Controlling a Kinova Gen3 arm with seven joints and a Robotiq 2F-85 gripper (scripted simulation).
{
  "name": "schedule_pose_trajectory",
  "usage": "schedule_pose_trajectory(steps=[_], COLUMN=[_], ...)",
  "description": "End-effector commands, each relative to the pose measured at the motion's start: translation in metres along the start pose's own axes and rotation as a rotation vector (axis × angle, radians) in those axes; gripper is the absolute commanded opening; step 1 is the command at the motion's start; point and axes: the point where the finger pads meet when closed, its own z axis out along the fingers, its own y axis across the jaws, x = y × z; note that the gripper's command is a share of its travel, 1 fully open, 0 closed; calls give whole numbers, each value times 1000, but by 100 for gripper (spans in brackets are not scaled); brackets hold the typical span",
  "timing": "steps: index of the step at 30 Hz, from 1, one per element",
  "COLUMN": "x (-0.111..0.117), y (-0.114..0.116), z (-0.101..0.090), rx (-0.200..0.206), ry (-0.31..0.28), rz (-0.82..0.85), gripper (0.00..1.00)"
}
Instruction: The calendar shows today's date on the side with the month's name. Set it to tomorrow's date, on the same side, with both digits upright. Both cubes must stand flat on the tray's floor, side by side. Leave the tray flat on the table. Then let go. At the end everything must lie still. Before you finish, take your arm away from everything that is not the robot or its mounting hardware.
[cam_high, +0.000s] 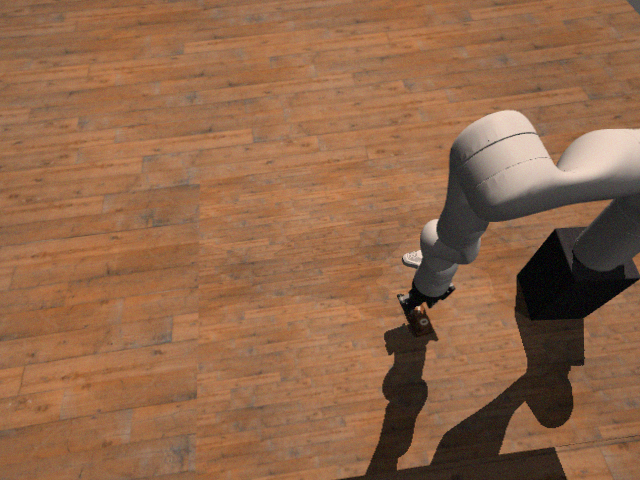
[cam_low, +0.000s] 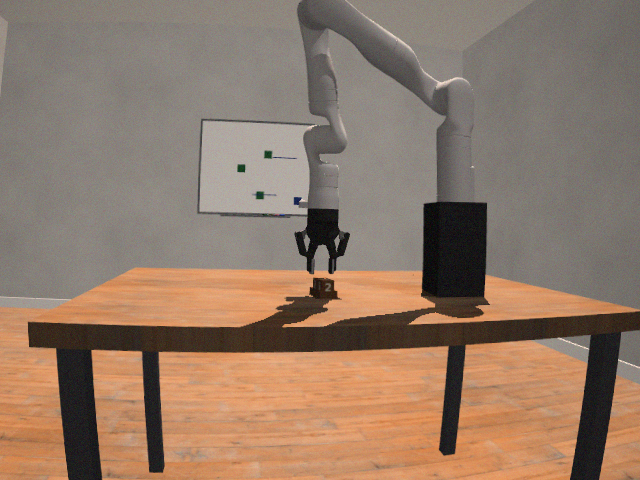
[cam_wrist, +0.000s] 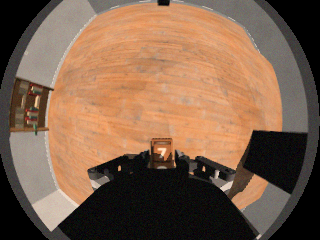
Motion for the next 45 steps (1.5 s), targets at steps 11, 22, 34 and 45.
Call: schedule_pose_trajectory(steps=[11, 22, 34, 45], x=[0, 0, 0, 0], y=[-1, -1, -1, -1], z=[0, 0, 9, 26], rx=[1, 1, 1, 1], ry=[0, 0, 0, 0], rz=[0, 0, 0, 0], gripper=[48, 48, 48, 48])
